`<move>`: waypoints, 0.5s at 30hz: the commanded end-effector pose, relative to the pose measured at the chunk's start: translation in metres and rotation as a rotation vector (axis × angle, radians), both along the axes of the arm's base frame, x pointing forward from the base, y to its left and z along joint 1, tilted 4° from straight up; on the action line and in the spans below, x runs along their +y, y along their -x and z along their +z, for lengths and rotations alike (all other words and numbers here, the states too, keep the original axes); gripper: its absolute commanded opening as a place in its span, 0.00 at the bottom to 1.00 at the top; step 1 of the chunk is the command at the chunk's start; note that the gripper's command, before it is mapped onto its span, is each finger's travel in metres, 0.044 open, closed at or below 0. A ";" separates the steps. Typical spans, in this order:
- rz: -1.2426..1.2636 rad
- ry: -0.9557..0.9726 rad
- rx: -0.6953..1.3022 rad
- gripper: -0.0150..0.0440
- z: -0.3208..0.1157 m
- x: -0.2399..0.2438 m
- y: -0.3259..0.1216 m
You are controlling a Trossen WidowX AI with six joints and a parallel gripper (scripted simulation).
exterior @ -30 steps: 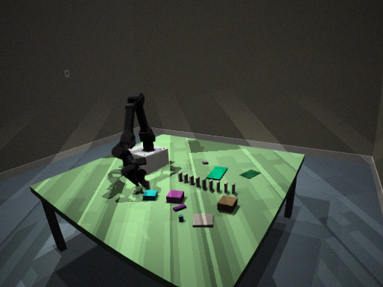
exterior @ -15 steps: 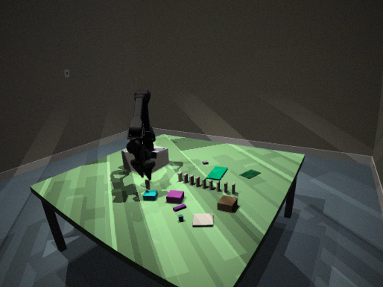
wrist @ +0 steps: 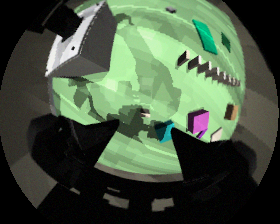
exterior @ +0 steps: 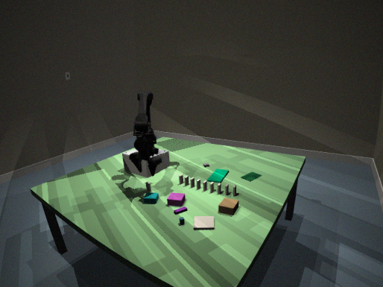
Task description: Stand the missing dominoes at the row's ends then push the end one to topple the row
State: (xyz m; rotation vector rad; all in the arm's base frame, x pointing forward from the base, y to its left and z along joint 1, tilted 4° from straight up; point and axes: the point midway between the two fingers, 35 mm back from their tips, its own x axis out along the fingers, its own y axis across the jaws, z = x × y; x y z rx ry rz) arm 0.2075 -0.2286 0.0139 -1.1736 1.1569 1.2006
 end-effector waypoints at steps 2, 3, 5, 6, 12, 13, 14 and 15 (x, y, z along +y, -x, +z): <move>0.011 0.000 0.009 1.00 -0.034 0.001 0.000; 0.011 -0.001 0.009 1.00 -0.045 0.002 0.000; 0.011 -0.001 0.009 1.00 -0.059 0.004 0.000; 0.011 -0.001 0.009 1.00 -0.061 0.004 0.001; 0.011 -0.001 0.009 1.00 -0.063 0.005 0.000; 0.011 -0.001 0.009 1.00 -0.065 0.005 0.000; 0.011 -0.001 0.009 1.00 -0.067 0.005 0.000; 0.011 -0.001 0.009 1.00 -0.068 0.005 0.000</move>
